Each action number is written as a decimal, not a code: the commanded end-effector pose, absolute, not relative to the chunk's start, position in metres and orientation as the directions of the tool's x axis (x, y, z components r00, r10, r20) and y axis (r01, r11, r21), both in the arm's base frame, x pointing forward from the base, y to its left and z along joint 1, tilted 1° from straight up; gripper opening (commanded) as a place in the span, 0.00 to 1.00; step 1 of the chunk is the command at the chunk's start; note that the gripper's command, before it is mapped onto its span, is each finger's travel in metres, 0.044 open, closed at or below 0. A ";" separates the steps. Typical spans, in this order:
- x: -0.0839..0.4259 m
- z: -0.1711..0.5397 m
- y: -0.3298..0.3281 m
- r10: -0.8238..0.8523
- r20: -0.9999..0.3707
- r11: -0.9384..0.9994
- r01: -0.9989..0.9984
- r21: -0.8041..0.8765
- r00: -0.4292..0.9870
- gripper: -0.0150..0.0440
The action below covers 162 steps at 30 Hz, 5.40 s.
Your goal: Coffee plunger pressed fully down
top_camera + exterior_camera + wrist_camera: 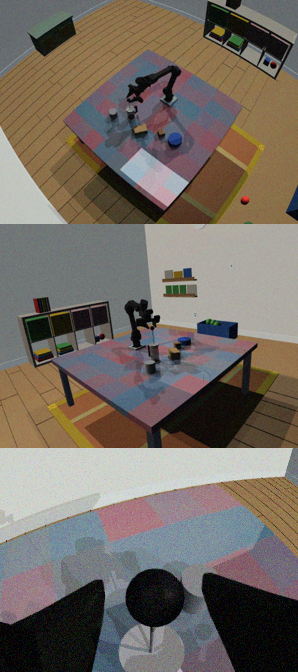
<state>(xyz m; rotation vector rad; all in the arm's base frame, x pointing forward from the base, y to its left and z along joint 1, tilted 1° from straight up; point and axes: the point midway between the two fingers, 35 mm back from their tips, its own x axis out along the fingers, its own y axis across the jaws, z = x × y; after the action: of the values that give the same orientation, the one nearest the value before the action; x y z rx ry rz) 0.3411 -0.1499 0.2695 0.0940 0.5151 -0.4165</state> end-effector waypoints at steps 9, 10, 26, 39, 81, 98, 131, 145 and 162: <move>0.342 0.268 -0.150 -0.362 -0.498 0.912 0.411 -0.013 0.788 0.46; 0.342 0.268 -0.150 -0.362 -0.498 0.912 0.411 -0.013 0.788 0.46; 0.345 0.248 -0.152 -0.363 -0.498 0.912 0.411 -0.013 0.788 0.46; 0.348 0.227 -0.153 -0.363 -0.497 0.912 0.411 -0.013 0.788 0.46; 0.357 0.167 -0.160 -0.363 -0.497 0.911 0.411 -0.013 0.788 0.46; 0.361 0.170 -0.162 -0.363 -0.496 0.911 0.411 -0.013 0.789 0.46; 0.364 0.172 -0.163 -0.363 -0.496 0.911 0.411 -0.013 0.789 0.46; 0.365 0.173 -0.164 -0.363 -0.496 0.911 0.411 -0.013 0.789 0.46; 0.365 0.178 -0.164 -0.367 -0.482 0.910 0.414 -0.011 0.795 0.81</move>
<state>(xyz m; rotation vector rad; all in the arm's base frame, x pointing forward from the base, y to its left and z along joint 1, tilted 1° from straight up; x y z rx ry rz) 0.3648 -0.1637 0.1782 0.0962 0.4971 -0.4200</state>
